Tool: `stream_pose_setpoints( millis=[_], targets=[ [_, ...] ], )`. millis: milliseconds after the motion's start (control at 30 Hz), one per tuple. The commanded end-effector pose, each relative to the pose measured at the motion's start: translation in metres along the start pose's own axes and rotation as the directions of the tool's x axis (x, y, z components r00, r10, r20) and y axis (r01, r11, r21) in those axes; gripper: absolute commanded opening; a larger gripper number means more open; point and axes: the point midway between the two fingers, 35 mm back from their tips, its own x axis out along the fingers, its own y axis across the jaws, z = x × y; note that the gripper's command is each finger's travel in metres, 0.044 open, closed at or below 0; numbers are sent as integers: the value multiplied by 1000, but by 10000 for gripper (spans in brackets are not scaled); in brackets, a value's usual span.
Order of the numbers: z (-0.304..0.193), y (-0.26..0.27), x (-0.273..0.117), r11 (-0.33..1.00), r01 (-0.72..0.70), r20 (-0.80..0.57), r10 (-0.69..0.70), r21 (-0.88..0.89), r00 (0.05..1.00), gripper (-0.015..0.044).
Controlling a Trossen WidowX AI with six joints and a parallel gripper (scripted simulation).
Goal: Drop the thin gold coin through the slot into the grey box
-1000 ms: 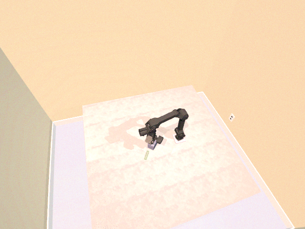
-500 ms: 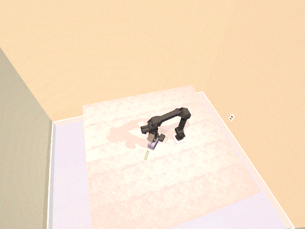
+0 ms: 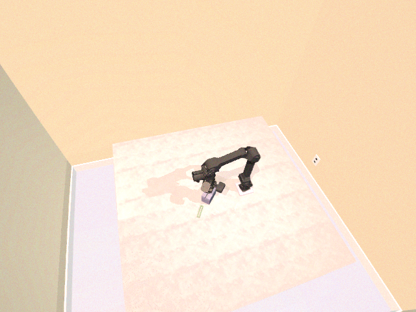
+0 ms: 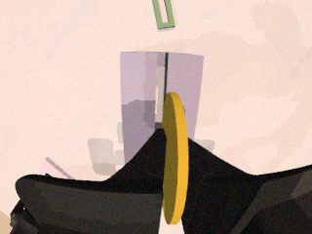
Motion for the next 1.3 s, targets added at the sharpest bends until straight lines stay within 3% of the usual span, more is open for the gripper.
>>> stream_pose_setpoints(
  millis=[0, 1267],
  targets=[
    [-3, 1, 1, 1000, 0, -1, 0, -9, 1000, 0],
    [-2, 2, 12, 1000, -1, -1, 1, 0, 1000, 0]
  ],
)
